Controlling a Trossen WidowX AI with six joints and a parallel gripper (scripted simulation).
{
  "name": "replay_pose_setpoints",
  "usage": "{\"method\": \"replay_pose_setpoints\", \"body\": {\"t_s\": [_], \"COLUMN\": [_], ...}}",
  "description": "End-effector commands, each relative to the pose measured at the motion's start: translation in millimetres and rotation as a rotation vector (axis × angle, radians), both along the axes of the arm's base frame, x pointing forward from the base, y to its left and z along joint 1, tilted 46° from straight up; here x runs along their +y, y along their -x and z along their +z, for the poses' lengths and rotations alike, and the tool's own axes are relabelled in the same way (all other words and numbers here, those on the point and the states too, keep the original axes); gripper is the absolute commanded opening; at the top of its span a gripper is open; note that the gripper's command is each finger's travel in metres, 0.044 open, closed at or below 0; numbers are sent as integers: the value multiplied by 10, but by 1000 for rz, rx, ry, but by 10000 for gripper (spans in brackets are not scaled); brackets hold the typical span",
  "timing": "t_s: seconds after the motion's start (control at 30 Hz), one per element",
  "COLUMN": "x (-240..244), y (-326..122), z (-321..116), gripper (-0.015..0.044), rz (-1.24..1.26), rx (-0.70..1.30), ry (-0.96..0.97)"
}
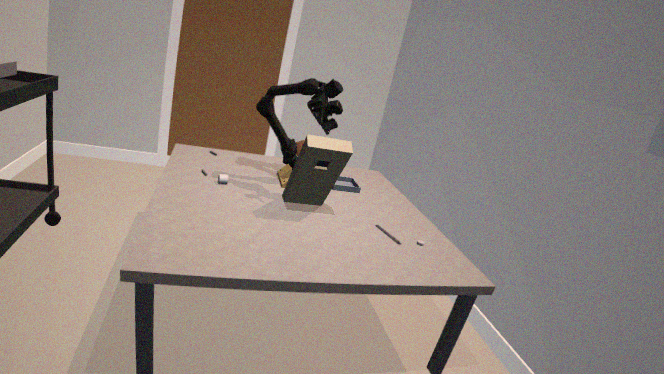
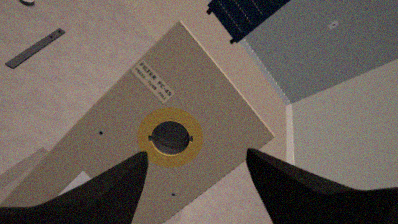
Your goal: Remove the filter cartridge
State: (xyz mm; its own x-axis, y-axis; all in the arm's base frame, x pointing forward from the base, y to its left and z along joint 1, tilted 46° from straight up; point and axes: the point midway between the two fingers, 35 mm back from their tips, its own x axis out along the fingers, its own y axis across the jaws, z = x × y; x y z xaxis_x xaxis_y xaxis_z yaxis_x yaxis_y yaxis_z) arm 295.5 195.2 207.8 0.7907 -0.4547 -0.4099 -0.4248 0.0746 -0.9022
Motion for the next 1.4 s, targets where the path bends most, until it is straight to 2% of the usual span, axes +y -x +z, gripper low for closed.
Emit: {"method": "replay_pose_setpoints", "body": {"t_s": [0.0, 0.13, 0.17, 0.47, 1.37], "x": [108, -53, -122, -722, -897], "y": [15, 54, 77, 392, 268], "z": [131, -61, -138, -678, -852], "gripper": [420, 315, 305, 305, 305], "rz": [-3, -126, -181, -722, -733], "rx": [-8, -23, -32, -186, -190], "ry": [-5, -140, -193, -553, -560]}}
